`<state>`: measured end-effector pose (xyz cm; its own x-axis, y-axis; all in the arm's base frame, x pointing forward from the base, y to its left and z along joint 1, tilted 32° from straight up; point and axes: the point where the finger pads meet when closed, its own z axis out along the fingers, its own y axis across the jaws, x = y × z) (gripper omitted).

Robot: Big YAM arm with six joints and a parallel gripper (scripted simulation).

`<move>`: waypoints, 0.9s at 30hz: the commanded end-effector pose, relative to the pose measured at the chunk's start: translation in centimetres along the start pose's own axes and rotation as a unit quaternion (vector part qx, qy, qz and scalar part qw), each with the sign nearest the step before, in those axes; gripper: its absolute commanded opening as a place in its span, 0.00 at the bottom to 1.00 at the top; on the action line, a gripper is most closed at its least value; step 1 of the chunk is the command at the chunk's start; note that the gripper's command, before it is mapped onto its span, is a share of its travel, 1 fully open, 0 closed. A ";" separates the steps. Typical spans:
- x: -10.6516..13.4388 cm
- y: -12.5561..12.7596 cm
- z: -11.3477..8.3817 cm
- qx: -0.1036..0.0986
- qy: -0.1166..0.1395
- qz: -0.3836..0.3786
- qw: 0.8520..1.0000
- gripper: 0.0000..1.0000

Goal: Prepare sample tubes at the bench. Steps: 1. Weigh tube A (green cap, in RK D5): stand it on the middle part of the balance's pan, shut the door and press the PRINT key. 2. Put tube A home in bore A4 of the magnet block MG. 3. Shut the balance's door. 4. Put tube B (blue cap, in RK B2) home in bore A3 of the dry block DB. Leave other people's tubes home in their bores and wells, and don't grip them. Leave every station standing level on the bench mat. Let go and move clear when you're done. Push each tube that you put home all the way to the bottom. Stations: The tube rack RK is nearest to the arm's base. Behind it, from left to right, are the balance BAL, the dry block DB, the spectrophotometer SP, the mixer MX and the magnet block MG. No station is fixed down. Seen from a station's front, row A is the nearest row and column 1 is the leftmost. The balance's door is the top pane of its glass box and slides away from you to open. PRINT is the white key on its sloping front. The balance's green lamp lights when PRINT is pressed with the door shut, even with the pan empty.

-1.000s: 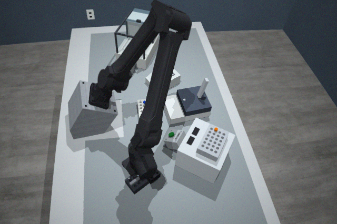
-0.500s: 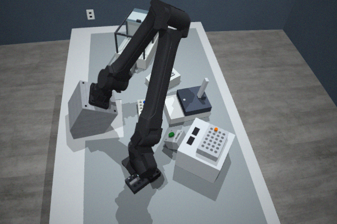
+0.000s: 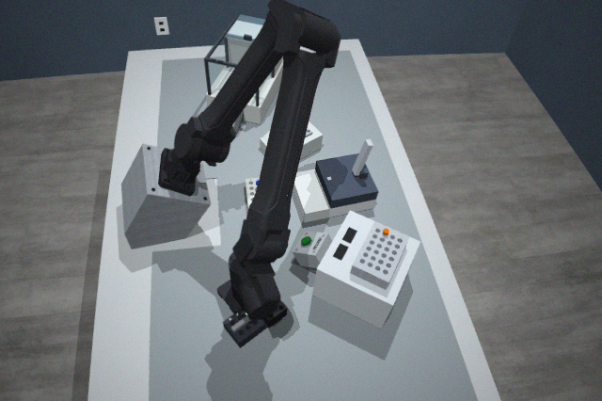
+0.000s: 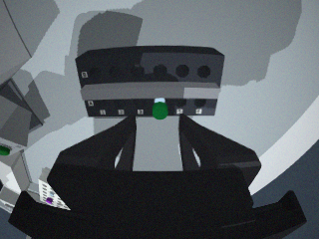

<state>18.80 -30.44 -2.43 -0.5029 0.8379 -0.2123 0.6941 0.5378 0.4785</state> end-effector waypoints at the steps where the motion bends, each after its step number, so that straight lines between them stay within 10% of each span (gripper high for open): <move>1: -1.0 -0.2 -0.5 0.002 -0.010 -0.007 1.000 0.36; 27: -2.2 -0.8 -3.5 0.006 -0.023 -0.012 1.000 0.36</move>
<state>17.80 -30.80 -1.39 -0.5033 0.8390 -0.2067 0.6950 0.5352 0.4802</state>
